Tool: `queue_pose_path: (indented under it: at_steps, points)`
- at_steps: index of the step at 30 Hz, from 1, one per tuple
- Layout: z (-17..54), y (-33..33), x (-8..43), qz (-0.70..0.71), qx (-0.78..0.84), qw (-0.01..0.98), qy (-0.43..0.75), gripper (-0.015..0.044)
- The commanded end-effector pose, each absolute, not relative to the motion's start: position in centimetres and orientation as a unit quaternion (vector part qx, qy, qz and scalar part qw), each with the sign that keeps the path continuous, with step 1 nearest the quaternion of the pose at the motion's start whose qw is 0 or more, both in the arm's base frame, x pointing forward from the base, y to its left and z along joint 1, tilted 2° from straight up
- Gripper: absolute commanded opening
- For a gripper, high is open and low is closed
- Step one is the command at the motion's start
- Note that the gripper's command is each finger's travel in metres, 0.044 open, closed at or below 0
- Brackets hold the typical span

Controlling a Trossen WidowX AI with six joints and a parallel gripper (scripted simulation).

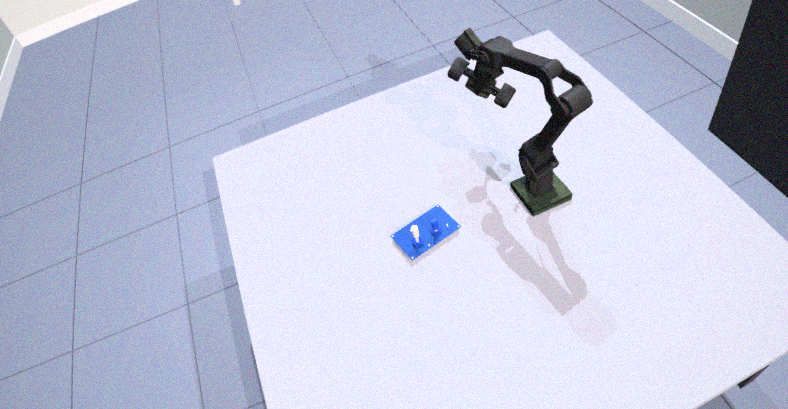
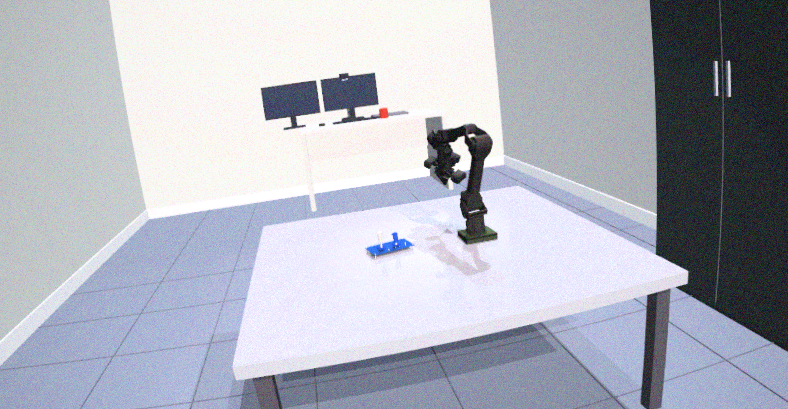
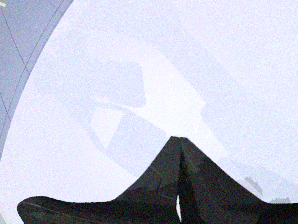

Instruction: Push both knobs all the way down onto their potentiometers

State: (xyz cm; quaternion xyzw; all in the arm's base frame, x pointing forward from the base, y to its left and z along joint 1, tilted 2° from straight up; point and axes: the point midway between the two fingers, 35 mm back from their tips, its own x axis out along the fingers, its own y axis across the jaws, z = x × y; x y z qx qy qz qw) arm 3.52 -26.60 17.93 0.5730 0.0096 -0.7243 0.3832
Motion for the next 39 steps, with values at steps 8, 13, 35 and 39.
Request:
queue_pose_path:
  at_steps: [8,13,35,39]
  points:
    - [17.4,-25.9,8.9,-0.672,0.540,0.483,0.150,0.0000]
    - [17.3,-25.3,11.3,-0.641,0.517,0.525,0.213,0.0000]
    - [16.3,-19.7,21.3,-0.456,0.369,0.672,0.453,0.0000]
    - [16.0,-18.2,22.8,-0.418,0.341,0.689,0.485,0.0000]
